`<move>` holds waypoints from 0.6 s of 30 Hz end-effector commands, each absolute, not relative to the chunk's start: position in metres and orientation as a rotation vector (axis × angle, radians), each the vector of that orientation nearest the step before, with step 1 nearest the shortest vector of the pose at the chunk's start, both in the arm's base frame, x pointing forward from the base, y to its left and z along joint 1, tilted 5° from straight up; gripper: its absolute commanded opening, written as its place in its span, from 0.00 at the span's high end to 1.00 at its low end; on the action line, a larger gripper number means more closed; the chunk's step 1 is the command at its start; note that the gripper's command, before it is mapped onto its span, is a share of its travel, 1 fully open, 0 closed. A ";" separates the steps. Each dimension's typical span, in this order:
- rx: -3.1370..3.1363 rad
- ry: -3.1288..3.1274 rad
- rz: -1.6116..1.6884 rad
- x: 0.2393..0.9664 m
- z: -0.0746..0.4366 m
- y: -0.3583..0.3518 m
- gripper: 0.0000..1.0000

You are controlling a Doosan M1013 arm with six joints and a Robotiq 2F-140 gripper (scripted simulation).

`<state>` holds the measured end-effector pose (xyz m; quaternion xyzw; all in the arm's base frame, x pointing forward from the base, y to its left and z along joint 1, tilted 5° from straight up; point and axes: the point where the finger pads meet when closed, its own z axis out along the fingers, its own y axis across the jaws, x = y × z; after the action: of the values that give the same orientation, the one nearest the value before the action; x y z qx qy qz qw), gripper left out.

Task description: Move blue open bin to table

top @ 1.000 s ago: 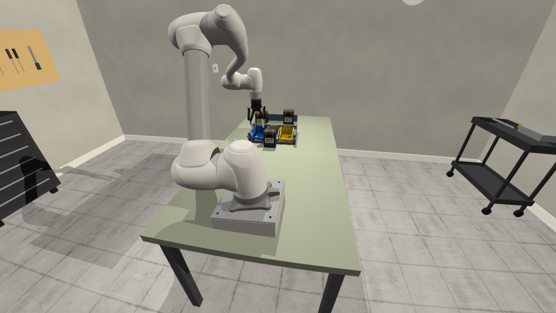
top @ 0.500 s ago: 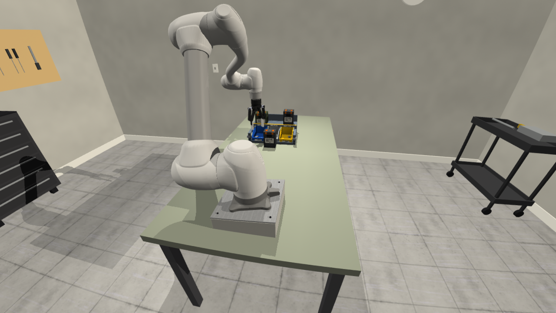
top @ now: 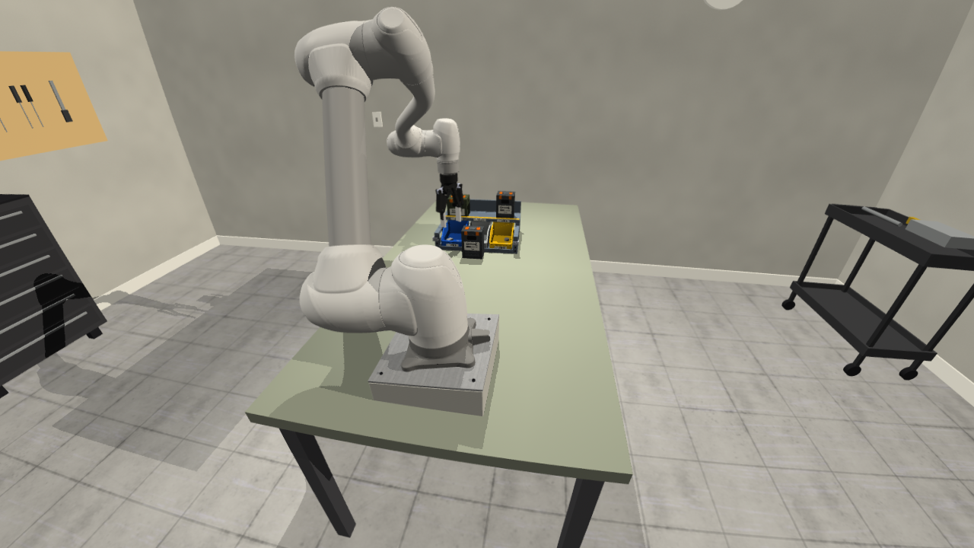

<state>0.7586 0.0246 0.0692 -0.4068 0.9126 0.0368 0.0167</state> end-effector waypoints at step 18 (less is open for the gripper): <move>-1.693 2.591 0.105 0.759 0.069 0.025 0.43</move>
<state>0.7586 0.0246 0.0692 -0.5319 0.8458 0.0341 0.0217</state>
